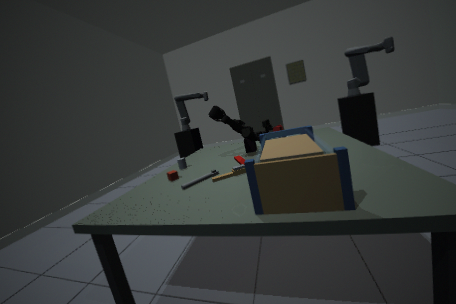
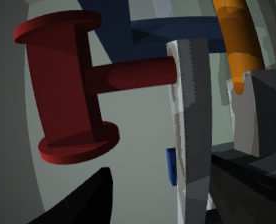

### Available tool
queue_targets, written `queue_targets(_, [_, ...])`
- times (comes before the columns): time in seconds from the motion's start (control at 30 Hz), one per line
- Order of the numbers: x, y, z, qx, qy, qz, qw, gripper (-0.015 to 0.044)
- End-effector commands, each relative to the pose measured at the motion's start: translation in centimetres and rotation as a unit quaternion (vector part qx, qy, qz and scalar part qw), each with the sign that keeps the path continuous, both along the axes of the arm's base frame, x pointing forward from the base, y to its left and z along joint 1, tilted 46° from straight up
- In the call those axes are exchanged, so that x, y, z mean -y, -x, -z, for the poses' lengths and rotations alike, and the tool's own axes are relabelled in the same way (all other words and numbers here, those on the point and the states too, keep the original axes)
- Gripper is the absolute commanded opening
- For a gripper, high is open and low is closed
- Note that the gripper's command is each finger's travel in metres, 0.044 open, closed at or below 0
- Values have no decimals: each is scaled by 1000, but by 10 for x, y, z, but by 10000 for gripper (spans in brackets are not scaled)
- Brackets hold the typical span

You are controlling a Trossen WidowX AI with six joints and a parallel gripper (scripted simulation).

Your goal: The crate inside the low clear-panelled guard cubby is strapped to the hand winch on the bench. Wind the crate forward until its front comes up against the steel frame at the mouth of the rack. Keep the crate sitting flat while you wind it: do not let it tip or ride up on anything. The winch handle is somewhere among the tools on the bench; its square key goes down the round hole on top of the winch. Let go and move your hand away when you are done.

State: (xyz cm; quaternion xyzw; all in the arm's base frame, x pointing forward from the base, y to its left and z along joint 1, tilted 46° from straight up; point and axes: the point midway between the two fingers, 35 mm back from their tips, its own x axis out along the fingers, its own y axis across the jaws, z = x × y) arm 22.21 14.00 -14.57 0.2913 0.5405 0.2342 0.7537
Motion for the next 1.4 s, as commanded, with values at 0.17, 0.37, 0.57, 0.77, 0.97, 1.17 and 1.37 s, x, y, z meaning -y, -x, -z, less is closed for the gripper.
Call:
queue_targets(0.17, [3,-1,2,-2,8,7,1000,240])
queue_targets(0.37, [3,-1,2,-2,8,7,1000,240])
queue_targets(0.57, [-1,0,-1,0,0,0,1000,240])
queue_targets(0.77, [-3,-1,-3,0,0,0,1000,240])
queue_targets(0.97, [-3,-1,-3,0,0,0,1000,240])
queue_targets(1.17, [-3,-1,-3,0,0,0,1000,240])
queue_targets(1.37, [-3,-1,-3,0,0,0,1000,240])
